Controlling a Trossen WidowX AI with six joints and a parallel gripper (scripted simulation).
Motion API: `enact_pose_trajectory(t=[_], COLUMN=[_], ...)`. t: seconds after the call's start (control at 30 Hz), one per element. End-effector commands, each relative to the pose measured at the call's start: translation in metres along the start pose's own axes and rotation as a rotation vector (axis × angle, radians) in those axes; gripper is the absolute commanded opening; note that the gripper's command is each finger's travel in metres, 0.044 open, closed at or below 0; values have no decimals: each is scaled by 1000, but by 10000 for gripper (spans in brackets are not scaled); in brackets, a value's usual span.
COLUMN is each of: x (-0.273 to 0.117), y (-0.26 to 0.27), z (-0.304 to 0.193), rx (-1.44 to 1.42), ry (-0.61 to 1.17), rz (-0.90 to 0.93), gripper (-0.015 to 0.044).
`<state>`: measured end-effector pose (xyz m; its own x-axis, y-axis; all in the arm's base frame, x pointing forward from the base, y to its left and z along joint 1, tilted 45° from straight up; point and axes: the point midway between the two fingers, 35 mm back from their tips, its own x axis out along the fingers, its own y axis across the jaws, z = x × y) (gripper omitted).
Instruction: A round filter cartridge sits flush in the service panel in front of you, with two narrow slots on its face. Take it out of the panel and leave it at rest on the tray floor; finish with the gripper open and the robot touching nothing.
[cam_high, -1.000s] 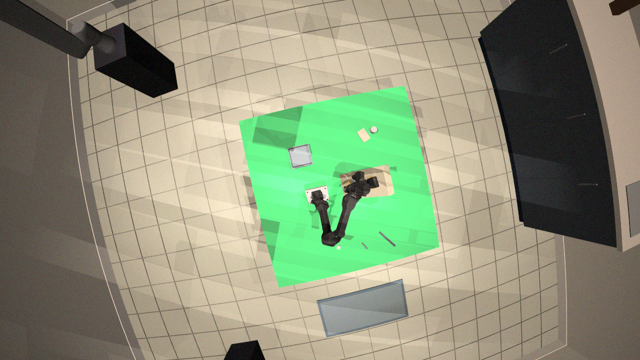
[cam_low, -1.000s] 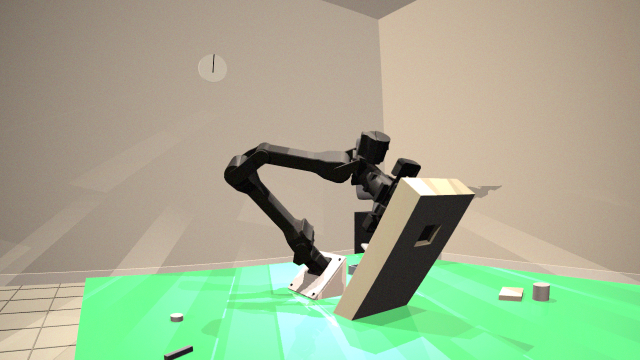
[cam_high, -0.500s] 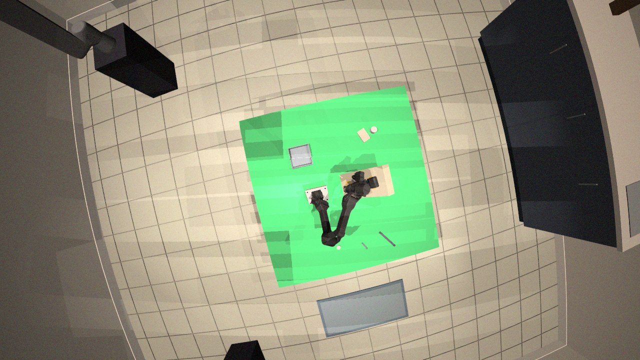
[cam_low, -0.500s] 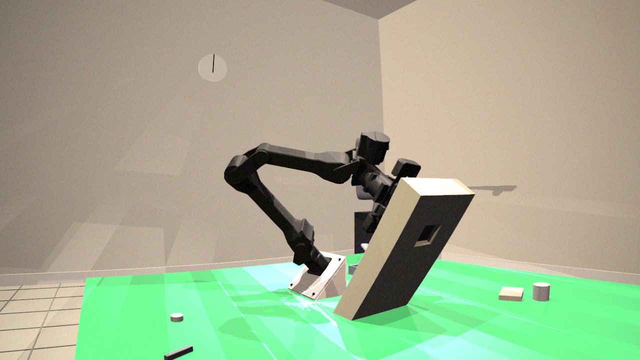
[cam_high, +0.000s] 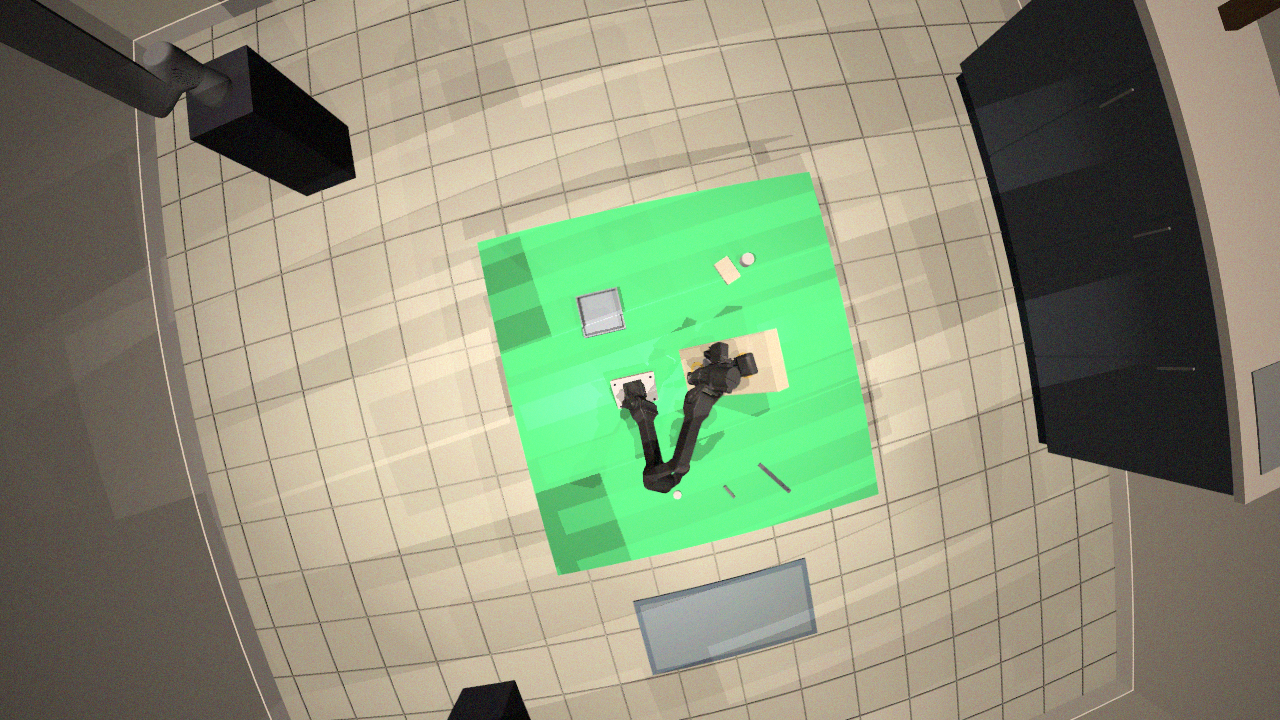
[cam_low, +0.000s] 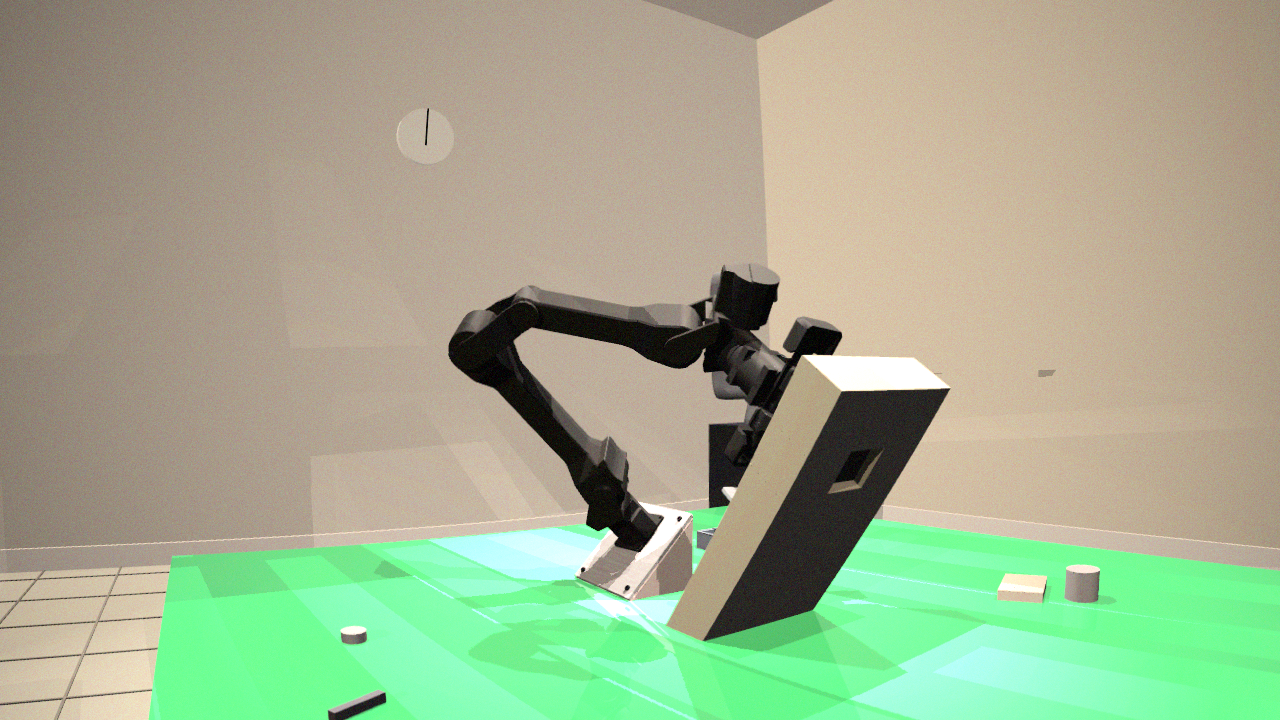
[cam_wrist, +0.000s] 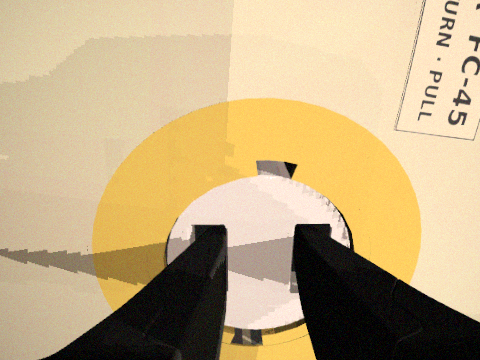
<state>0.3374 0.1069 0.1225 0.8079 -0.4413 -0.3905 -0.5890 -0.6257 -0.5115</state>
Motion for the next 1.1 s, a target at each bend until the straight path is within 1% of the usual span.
enact_pose_trajectory(t=[0.0, 0.2, 0.23, 0.27, 0.43, 1.07], x=[0, 0, 0, 0, 4, 10], y=[0, 0, 0, 0, 0, 1], z=[0, 0, 0, 0, 0, 0], rx=[1, 1, 1, 1, 68, 723], ry=[-2, -2, -2, -2, -6, -7], rz=[0, 0, 0, 0, 5, 14], gripper=[71, 31, 5, 0, 0, 0])
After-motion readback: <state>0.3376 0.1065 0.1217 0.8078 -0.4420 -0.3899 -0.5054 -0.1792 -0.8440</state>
